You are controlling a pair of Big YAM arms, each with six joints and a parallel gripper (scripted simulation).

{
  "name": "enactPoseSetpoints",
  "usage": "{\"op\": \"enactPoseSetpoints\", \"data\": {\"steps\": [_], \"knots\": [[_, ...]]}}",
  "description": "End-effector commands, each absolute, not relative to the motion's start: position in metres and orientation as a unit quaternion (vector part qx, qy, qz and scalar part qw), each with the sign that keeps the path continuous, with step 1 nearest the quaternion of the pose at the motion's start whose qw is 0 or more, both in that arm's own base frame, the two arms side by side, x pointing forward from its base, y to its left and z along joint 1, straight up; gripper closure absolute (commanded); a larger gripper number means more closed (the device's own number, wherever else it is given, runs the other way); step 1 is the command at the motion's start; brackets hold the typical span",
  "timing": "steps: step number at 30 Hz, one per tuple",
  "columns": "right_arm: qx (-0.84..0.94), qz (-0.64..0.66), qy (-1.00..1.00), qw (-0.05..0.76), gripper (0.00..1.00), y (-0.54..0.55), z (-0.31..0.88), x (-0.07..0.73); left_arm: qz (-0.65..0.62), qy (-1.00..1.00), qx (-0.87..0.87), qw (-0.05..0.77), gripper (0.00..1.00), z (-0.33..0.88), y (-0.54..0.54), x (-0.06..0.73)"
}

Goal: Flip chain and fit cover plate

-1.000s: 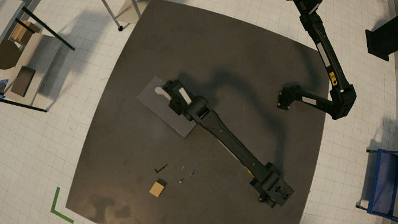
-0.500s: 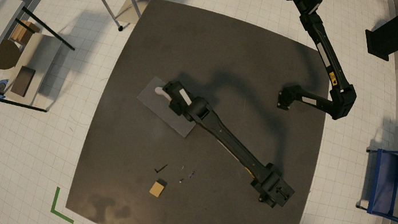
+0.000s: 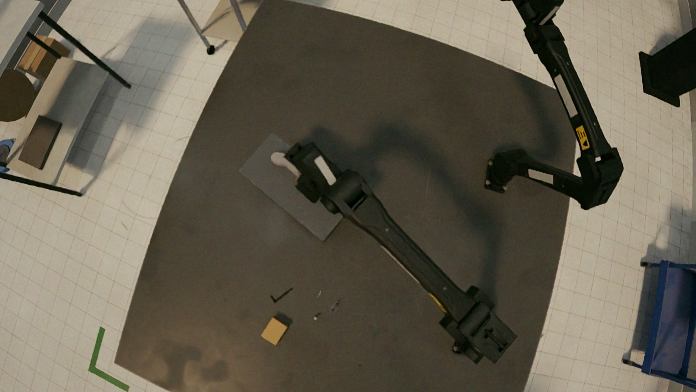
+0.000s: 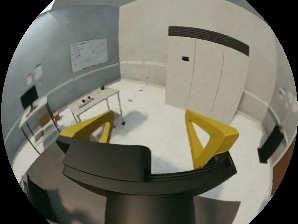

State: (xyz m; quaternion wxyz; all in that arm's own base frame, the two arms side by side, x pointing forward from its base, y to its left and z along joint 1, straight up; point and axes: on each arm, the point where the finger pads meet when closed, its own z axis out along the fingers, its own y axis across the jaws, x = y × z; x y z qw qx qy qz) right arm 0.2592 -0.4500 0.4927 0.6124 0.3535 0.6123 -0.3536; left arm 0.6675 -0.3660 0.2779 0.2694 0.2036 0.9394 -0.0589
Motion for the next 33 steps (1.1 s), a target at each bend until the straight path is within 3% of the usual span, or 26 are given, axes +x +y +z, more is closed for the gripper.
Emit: {"op": "enactPoseSetpoints", "data": {"steps": [1,33], "knots": [[0.345,-0.356,0.604,0.623,0.00,-0.444,0.507,0.262,-0.063,0.933,0.194,0.296,0.79,0.306,-0.356,0.671],[0.345,-0.356,0.604,0.623,0.00,-0.444,0.507,0.262,-0.061,0.935,0.196,0.289,0.79,0.288,-0.357,0.675]]}}
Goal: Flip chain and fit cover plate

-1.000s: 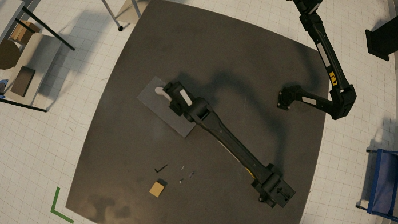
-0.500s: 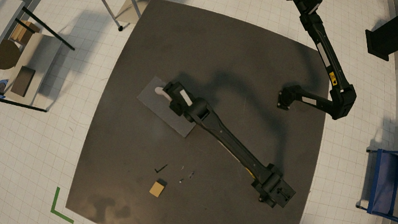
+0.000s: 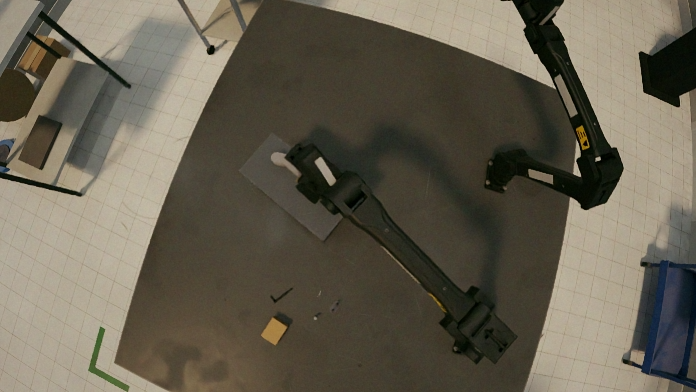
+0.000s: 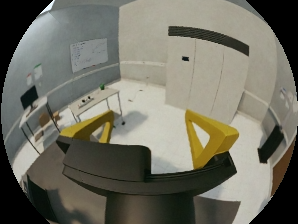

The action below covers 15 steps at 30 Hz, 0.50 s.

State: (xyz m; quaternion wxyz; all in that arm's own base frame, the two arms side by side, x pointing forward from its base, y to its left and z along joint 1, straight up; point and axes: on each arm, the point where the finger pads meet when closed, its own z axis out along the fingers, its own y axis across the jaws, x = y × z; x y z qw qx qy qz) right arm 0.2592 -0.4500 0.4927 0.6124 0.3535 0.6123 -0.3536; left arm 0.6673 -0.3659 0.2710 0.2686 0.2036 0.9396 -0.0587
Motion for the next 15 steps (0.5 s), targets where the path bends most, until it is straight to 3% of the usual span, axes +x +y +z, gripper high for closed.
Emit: {"op": "enactPoseSetpoints", "data": {"steps": [1,15], "knots": [[0.345,-0.356,0.604,0.623,0.00,-0.444,0.507,0.262,-0.062,0.934,0.195,0.293,0.79,0.292,-0.358,0.676],[0.345,-0.356,0.604,0.623,0.00,-0.444,0.507,0.262,-0.059,0.936,0.197,0.284,0.79,0.277,-0.358,0.676]]}}
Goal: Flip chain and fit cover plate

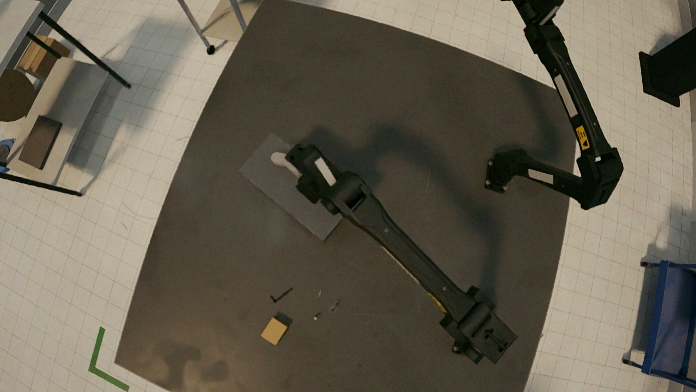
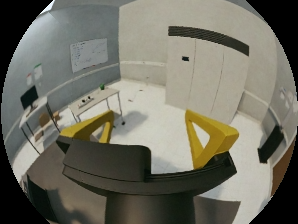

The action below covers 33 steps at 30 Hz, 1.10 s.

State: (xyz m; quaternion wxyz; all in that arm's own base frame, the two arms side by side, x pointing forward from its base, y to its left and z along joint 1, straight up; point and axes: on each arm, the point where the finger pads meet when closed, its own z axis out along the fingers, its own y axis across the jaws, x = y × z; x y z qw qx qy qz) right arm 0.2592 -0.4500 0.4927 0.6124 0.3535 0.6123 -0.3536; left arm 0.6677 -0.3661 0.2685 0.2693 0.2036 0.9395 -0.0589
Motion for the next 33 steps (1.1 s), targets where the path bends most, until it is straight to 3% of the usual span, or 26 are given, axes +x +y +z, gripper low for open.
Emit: {"op": "enactPoseSetpoints", "data": {"steps": [1,14,15,33], "knots": [[0.345,-0.356,0.604,0.623,0.00,-0.444,0.507,0.262,-0.058,0.938,0.198,0.279,0.79,0.271,-0.358,0.676],[0.345,-0.356,0.604,0.623,0.00,-0.444,0.507,0.262,-0.059,0.936,0.198,0.284,0.79,0.275,-0.359,0.677],[0.345,-0.356,0.604,0.623,0.00,-0.444,0.507,0.262,-0.062,0.934,0.200,0.288,0.58,0.282,-0.364,0.675],[0.345,-0.356,0.604,0.623,0.00,-0.444,0.507,0.262,-0.062,0.934,0.197,0.292,0.58,0.298,-0.362,0.683]]}}
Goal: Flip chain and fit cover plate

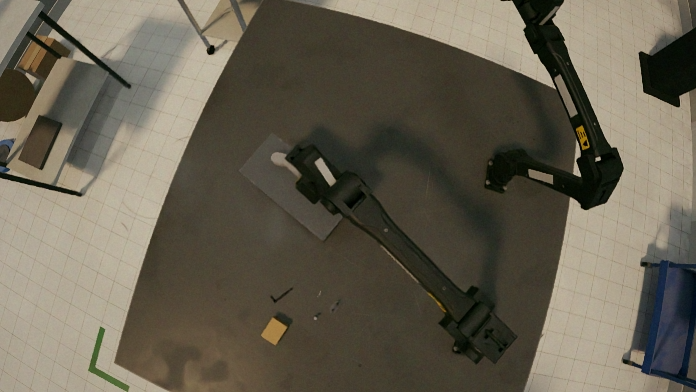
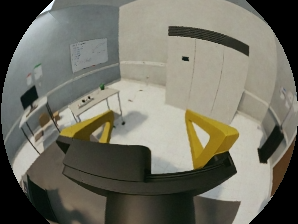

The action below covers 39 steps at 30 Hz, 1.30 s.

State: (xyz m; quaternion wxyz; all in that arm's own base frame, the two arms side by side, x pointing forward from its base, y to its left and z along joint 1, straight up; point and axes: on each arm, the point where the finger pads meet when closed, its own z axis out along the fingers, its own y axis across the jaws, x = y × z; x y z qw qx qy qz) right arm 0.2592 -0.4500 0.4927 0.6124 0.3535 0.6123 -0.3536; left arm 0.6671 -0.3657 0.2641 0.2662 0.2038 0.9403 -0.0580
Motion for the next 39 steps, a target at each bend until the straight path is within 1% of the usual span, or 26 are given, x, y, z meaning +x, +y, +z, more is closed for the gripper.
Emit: {"op": "enactPoseSetpoints", "data": {"steps": [1,22,23,24,39], "knots": [[0.345,-0.356,0.604,0.623,0.00,-0.444,0.507,0.262,-0.062,0.934,0.197,0.292,0.58,0.299,-0.362,0.683],[0.345,-0.356,0.604,0.623,0.00,-0.444,0.507,0.262,-0.068,0.927,0.195,0.314,0.58,0.335,-0.359,0.677],[0.345,-0.356,0.604,0.623,0.00,-0.444,0.507,0.262,-0.068,0.927,0.195,0.313,0.58,0.334,-0.359,0.678],[0.345,-0.356,0.604,0.623,0.00,-0.444,0.507,0.262,-0.063,0.933,0.197,0.296,0.58,0.316,-0.362,0.682],[0.345,-0.356,0.604,0.623,0.00,-0.444,0.507,0.262,-0.063,0.933,0.198,0.295,0.58,0.360,-0.362,0.679]]}}
